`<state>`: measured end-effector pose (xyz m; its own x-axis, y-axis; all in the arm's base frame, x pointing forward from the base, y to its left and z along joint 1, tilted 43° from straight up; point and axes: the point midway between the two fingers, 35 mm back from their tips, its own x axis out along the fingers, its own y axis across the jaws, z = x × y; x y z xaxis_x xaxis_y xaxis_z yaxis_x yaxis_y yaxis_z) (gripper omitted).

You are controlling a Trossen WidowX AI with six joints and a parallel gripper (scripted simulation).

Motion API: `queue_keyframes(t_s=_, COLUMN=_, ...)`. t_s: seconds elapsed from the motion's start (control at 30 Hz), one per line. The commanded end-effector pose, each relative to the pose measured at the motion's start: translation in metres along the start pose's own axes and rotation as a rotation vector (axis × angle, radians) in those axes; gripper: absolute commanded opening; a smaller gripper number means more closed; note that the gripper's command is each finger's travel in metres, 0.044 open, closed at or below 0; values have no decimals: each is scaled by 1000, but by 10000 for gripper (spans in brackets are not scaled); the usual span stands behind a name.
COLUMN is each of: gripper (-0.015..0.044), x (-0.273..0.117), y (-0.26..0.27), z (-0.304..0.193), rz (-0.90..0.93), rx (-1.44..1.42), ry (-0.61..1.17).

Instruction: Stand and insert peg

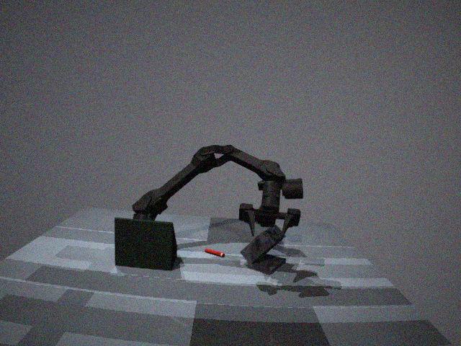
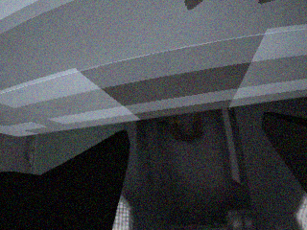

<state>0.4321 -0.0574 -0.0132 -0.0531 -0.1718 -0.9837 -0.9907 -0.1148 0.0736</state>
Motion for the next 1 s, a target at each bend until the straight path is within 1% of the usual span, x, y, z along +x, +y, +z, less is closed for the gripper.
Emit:
queue_keyframes(t_s=0.0, gripper=426, x=-1, y=0, z=0, rz=-1, rx=2, ry=-2)
queue_keyframes(t_s=0.03, gripper=440, x=-3, y=1, z=2, rz=-5, rx=9, ry=-7)
queue_keyframes(t_s=0.17, gripper=440, x=-14, y=6, z=12, rz=-26, rx=71, ry=-48)
queue_keyframes(t_s=0.43, gripper=440, x=-24, y=19, z=32, rz=-14, rx=282, ry=-145)
queue_keyframes(t_s=0.97, gripper=440, x=-47, y=52, z=77, rz=99, rx=765, ry=-357)
